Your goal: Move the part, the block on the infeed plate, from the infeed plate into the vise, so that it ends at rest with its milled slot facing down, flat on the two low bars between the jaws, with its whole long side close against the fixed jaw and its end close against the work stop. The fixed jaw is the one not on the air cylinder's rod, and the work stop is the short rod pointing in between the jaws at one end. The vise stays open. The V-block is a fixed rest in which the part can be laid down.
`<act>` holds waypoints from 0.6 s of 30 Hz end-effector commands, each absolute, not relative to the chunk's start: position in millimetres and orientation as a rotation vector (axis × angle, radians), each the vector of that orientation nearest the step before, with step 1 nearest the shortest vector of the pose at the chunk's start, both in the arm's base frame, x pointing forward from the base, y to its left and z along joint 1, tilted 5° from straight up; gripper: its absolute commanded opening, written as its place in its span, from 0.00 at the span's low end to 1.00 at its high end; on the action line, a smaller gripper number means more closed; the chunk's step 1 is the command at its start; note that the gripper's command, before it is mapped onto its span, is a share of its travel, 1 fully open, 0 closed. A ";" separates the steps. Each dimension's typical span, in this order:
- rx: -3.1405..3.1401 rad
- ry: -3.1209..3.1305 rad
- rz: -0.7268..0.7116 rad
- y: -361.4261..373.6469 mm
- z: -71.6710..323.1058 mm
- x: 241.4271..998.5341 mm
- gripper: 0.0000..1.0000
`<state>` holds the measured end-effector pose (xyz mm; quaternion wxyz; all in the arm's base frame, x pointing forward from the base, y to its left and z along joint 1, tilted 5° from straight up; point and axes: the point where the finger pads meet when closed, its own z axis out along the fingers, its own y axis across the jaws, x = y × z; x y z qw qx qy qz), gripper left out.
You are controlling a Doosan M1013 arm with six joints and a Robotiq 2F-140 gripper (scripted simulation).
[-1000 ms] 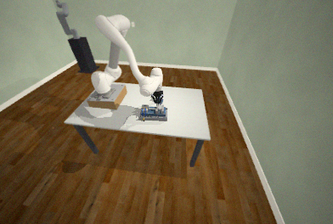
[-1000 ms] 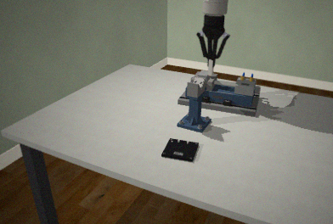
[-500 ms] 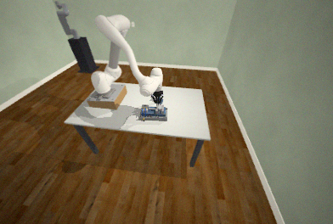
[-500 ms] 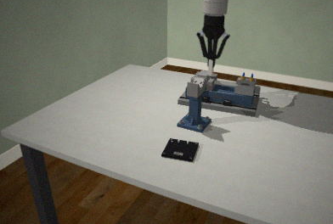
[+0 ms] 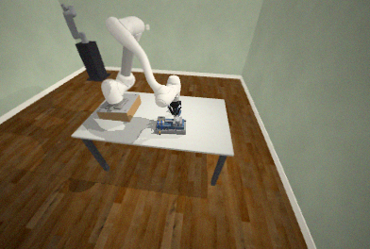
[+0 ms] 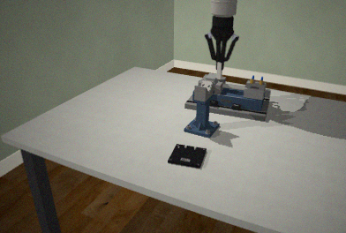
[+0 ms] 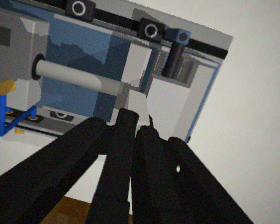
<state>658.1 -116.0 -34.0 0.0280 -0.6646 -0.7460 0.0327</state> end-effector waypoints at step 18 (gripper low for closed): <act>-2.045 -2.309 0.100 -115.7 -33.7 649.1 0.00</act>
